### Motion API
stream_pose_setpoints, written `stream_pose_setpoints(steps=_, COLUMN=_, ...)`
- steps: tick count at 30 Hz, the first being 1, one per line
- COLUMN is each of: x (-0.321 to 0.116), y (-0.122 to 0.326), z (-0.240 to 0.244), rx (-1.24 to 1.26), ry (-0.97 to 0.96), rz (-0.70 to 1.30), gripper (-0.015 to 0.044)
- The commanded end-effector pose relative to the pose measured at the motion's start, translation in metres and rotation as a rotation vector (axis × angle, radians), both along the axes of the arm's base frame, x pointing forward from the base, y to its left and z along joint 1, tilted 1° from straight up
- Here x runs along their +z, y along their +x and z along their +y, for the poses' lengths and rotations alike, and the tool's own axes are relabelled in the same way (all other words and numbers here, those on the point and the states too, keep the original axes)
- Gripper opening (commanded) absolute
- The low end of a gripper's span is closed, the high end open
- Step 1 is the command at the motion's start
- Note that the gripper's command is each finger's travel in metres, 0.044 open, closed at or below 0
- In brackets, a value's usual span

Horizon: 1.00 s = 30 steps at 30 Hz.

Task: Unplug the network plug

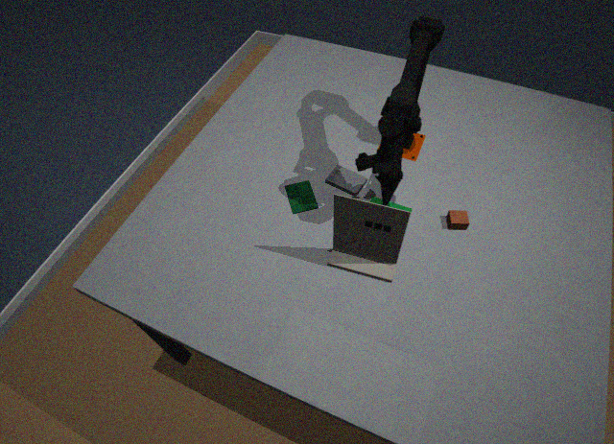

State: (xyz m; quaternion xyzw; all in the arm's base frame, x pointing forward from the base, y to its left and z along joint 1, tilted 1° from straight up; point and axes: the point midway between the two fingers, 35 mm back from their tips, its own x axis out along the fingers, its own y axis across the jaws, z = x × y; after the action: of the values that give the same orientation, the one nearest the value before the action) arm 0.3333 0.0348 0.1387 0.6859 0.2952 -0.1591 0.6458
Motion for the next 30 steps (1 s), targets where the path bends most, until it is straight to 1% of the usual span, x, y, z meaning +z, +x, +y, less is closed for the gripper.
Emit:
stream_pose_setpoints(steps=1, x=-0.008, y=-0.006, z=0.003, rx=-0.005, ry=-0.044, rz=0.087, gripper=0.0000)
stream_pose_setpoints(steps=11, x=-0.022, y=-0.026, z=0.007, rx=-0.008, ry=-0.146, rz=0.261, gripper=0.0000)
stream_pose_setpoints(steps=17, x=-0.023, y=-0.026, z=0.007, rx=-0.008, ry=-0.148, rz=0.264, gripper=0.0000)
stream_pose_setpoints(steps=30, x=-0.045, y=-0.024, z=0.008, rx=-0.008, ry=-0.148, rz=0.264, gripper=0.0000)
